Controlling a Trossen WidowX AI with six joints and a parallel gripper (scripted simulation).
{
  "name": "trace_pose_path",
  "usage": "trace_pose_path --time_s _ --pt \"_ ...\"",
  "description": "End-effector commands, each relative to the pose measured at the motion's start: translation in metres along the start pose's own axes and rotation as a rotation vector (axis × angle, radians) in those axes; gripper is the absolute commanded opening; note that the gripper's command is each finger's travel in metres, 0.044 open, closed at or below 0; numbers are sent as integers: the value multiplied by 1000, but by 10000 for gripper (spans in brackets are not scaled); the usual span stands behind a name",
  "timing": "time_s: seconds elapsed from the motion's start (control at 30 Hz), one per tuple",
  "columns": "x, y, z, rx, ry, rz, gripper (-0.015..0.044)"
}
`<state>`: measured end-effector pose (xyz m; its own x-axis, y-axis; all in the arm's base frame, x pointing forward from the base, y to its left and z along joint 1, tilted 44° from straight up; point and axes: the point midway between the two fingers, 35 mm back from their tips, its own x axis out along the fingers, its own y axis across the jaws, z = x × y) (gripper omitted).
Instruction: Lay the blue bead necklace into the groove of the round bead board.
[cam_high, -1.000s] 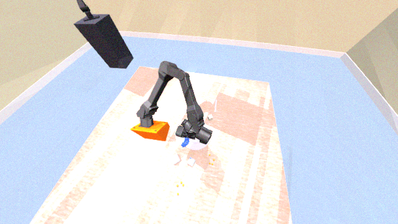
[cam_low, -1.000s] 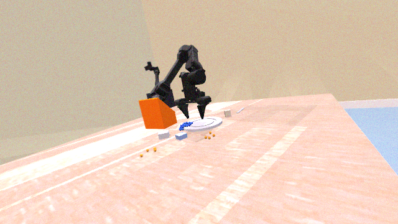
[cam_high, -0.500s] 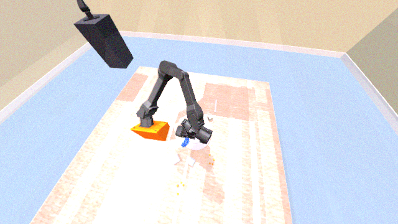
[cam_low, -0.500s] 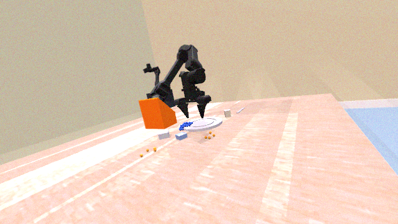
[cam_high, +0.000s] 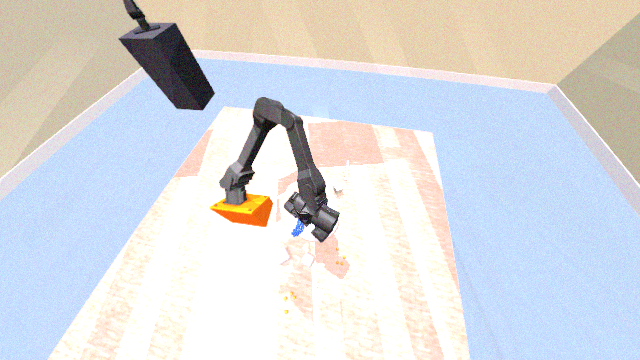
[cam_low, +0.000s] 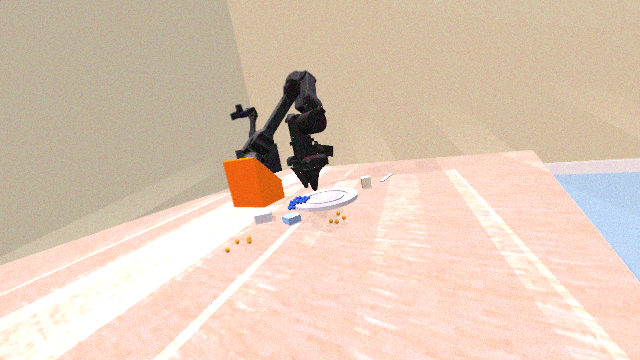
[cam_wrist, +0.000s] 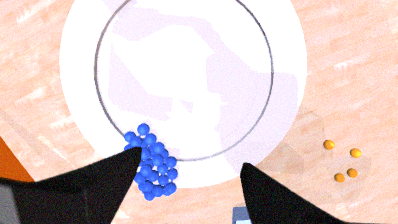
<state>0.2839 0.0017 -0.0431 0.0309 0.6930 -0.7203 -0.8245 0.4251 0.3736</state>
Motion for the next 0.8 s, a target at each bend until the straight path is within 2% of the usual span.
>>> trace_pose_path --time_s 0.0,0.13,0.77 --pt "-2 8 -20 738 9 2 310" --pt "-4 11 -29 1135 10 0 310" --pt "-7 21 -50 2105 12 -3 310"
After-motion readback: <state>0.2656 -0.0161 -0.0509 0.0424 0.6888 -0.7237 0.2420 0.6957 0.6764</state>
